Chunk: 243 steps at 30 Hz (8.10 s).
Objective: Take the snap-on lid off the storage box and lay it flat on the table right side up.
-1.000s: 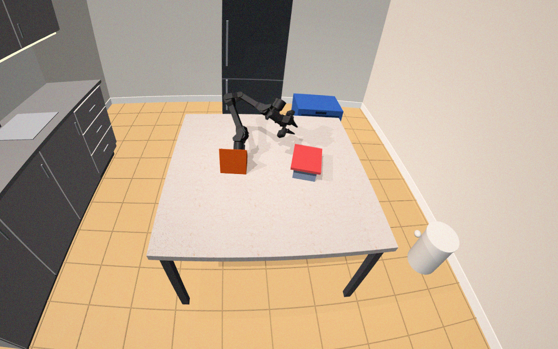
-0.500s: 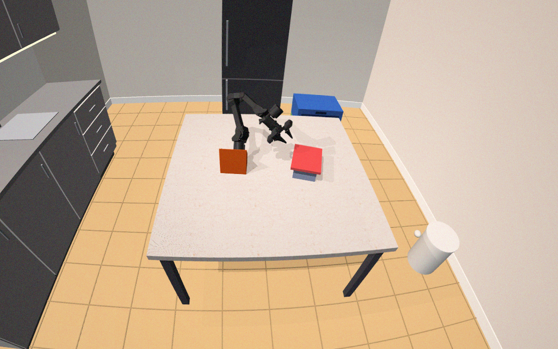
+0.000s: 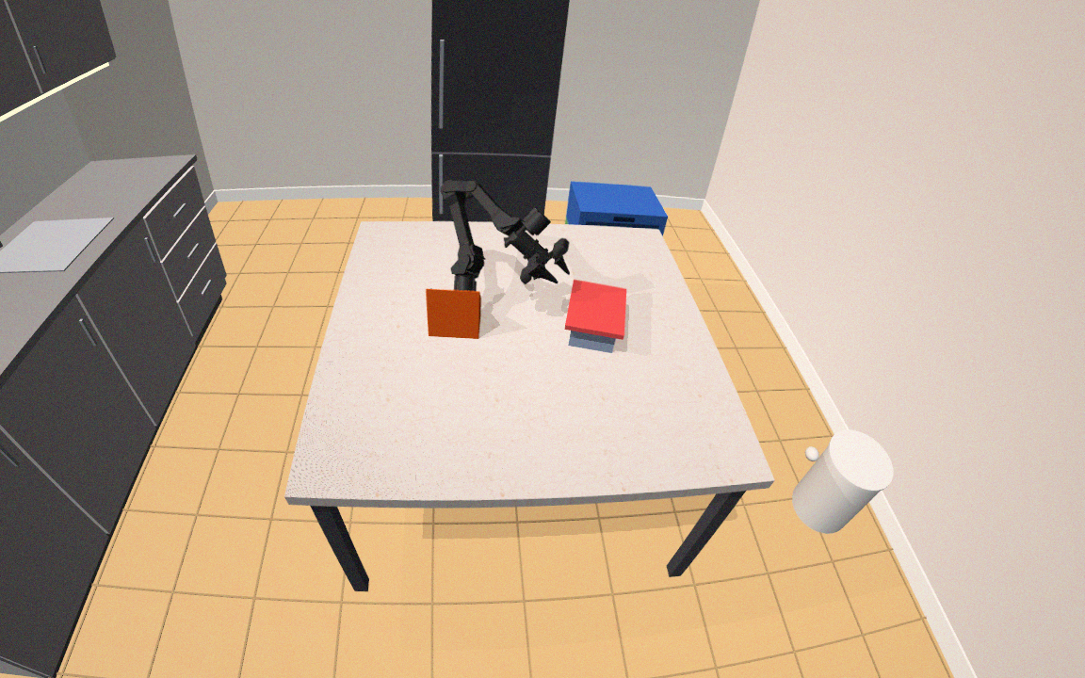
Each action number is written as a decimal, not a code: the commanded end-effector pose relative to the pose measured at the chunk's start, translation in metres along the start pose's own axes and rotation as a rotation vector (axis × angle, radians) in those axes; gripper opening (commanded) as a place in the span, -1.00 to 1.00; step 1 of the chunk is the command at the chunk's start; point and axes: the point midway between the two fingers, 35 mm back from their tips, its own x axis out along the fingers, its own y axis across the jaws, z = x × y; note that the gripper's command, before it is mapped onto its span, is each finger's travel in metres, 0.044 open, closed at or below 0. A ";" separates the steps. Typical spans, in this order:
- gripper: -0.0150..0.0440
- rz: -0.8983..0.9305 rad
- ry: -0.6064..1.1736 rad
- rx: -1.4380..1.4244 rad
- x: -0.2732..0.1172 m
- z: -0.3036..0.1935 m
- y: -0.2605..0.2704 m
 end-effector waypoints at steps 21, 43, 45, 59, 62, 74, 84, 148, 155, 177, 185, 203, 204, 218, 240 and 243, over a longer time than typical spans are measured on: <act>0.31 -0.023 -0.006 0.022 0.042 0.003 -0.037; 0.31 -0.022 -0.003 0.024 0.077 0.002 -0.038; 0.31 -0.021 -0.002 0.025 0.080 0.002 -0.038; 0.02 -0.019 0.001 0.027 0.094 0.002 -0.041; -0.05 -0.019 0.001 0.027 0.094 0.002 -0.041; -0.49 -0.019 0.001 0.027 0.094 0.002 -0.041; -0.49 -0.021 0.007 0.023 0.091 0.000 -0.040; -0.49 -0.021 0.006 0.022 0.081 0.001 -0.031; -0.49 -0.021 0.006 0.022 0.081 0.001 -0.030; -0.49 -0.027 0.006 0.025 0.082 0.001 -0.030; -0.49 -0.027 0.006 0.025 0.083 0.001 -0.030; -0.49 -0.027 0.006 0.025 0.084 0.001 -0.029; -0.49 -0.027 0.006 0.025 0.084 0.001 -0.029; -0.49 -0.027 0.006 0.025 0.085 0.001 -0.028; -0.49 -0.027 0.007 0.024 0.086 0.001 -0.027; -0.49 -0.027 0.007 0.024 0.086 0.001 -0.027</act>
